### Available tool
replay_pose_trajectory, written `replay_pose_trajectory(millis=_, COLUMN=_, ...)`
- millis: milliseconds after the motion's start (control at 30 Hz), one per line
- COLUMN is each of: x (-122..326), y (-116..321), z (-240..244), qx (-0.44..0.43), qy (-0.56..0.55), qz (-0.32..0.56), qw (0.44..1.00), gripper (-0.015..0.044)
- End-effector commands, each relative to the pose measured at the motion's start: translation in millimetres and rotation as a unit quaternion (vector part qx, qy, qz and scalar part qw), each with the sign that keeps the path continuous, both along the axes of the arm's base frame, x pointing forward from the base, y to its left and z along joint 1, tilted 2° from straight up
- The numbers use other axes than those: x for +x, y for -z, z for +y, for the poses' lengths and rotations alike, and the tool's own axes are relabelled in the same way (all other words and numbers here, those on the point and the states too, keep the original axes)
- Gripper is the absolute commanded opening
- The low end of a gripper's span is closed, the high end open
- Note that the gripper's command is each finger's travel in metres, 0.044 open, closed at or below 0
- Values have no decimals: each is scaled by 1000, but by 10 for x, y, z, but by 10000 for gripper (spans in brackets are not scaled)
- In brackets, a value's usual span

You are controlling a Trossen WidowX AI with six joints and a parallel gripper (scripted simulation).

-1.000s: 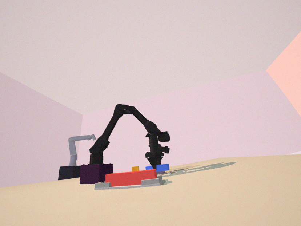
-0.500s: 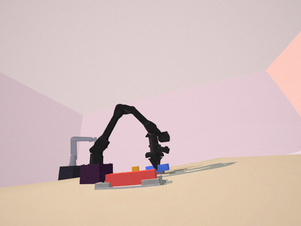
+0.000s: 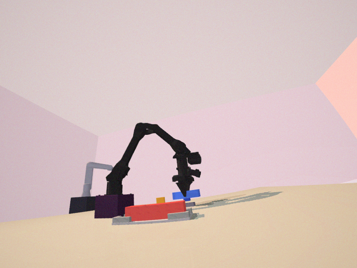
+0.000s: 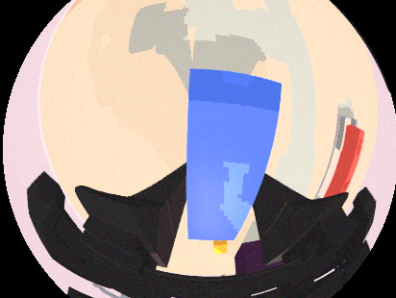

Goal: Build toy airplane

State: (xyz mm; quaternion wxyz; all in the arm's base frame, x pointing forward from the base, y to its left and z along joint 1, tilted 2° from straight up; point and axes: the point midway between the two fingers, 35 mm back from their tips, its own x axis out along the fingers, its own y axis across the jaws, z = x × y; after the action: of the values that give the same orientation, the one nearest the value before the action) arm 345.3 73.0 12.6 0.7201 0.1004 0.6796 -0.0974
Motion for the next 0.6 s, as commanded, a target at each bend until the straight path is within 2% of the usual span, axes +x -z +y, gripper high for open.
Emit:
replay_pose_trajectory(millis=0, x=18, y=-152, z=11, qx=2, qy=-1, qz=-3, qw=1000, gripper=0)
replay_pose_trajectory(millis=567, x=-15, y=-694, z=15, qx=1, qy=0, qz=-6, qw=1000, gripper=0)
